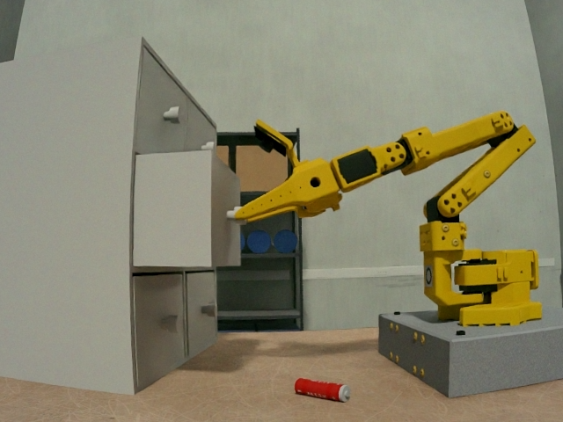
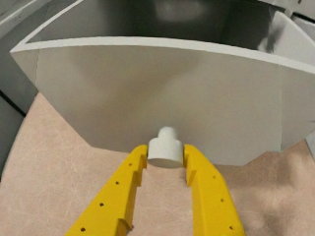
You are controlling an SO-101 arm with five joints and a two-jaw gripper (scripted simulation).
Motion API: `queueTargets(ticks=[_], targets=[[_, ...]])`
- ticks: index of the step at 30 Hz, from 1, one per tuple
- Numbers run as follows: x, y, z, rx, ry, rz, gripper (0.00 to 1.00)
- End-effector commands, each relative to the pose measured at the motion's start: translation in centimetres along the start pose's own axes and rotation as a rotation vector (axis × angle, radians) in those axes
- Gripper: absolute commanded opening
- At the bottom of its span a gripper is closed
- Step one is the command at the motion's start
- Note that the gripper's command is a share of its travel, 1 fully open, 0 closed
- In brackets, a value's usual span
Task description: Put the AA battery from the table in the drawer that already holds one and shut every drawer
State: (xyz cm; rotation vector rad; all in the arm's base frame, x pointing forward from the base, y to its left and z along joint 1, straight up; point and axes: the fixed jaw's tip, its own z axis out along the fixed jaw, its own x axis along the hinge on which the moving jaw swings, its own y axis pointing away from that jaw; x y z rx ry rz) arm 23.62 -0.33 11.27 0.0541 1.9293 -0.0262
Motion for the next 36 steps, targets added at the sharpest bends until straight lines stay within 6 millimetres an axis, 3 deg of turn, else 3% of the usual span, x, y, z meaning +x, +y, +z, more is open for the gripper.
queueTargets(ticks=[1,19,36], targets=[[-0.02,0.52,-0.30,-0.022,-0.008,-0.012,0.00],[0.01,0.53,-0.36,-0.022,-0.008,-0.012,0.00],[0.01,0.53,-0.36,-0.022,-0.008,-0.012,0.12]])
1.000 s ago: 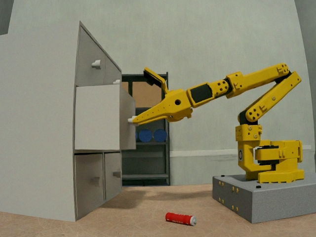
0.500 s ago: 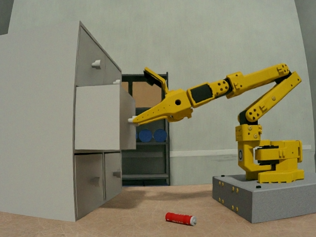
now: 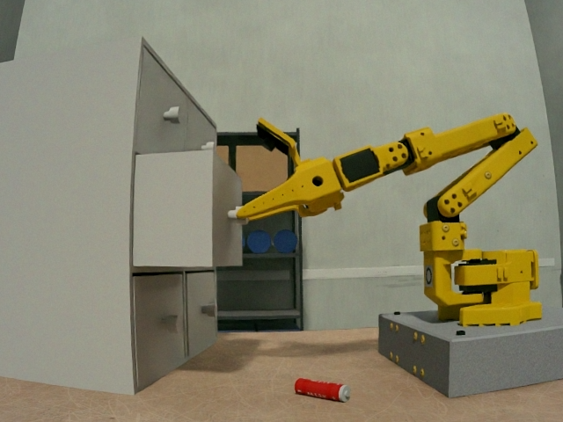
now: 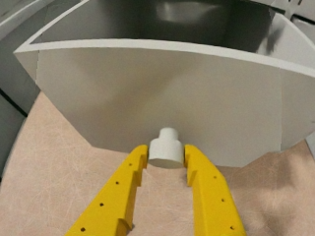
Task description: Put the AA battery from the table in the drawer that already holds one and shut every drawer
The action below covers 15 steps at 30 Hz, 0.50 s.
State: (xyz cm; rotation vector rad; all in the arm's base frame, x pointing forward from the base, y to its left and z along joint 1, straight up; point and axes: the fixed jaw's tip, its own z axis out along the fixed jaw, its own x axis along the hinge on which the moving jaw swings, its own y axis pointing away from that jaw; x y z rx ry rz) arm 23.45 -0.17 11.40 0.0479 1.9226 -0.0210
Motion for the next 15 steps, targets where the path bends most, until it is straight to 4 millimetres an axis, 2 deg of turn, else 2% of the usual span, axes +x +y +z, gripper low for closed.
queueTargets(ticks=[1,15], targets=[[0.06,0.37,-0.15,-0.015,-0.001,-0.010,0.13],[0.06,0.37,-0.15,-0.015,-0.001,-0.010,0.21]])
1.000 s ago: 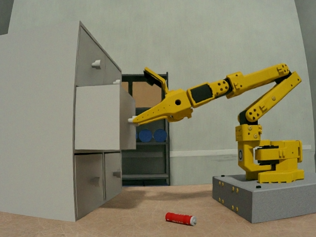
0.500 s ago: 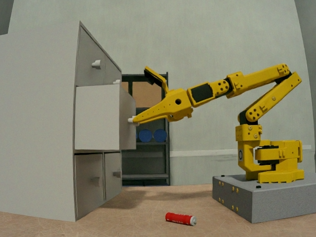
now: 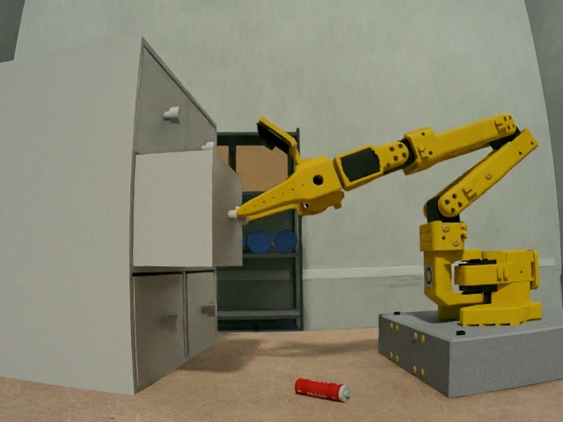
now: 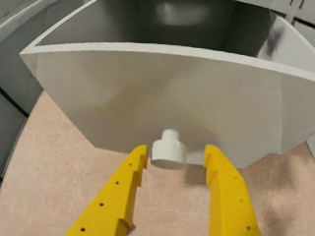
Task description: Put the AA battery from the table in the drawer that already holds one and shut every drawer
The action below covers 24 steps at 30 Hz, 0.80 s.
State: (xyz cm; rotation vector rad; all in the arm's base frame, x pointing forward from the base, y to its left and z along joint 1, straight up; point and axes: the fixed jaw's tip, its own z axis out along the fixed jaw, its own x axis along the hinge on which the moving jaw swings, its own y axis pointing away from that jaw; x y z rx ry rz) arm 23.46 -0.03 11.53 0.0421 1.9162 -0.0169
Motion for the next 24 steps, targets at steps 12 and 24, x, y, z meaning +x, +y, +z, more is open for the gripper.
queueTargets(ticks=[12,24], targets=[[0.5,0.6,-2.3,-0.026,0.040,-0.026,0.21],[1.5,0.8,-4.3,-0.043,0.075,-0.044,0.21]])
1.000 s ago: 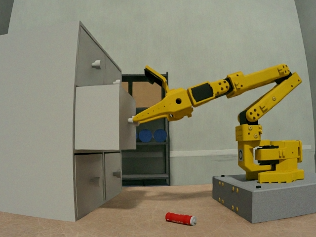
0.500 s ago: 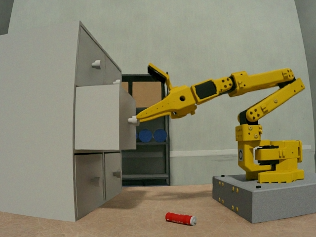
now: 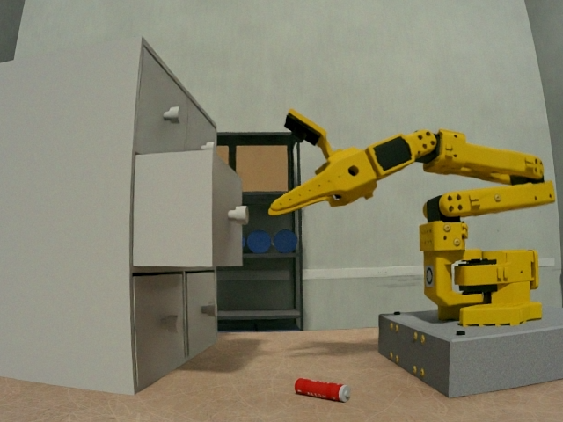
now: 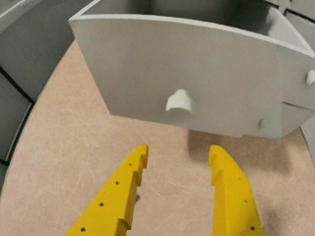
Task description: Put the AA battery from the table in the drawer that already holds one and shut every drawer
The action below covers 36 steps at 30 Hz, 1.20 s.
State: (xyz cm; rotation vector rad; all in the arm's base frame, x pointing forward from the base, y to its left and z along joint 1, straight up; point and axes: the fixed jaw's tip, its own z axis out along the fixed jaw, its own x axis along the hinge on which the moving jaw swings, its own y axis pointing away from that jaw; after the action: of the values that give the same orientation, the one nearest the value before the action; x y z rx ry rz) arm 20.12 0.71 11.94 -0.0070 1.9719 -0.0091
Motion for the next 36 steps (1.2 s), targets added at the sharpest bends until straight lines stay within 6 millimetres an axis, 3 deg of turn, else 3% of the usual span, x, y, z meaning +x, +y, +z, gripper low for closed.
queueTargets(ticks=[1,12,27,36], targets=[[1.0,0.3,-1.2,-0.015,0.023,-0.015,0.21],[1.1,0.3,-1.3,-0.016,0.025,-0.016,0.21],[5.5,0.2,-3.1,-0.024,0.636,-0.038,0.21],[5.6,0.2,-3.2,-0.024,0.650,-0.038,0.21]])
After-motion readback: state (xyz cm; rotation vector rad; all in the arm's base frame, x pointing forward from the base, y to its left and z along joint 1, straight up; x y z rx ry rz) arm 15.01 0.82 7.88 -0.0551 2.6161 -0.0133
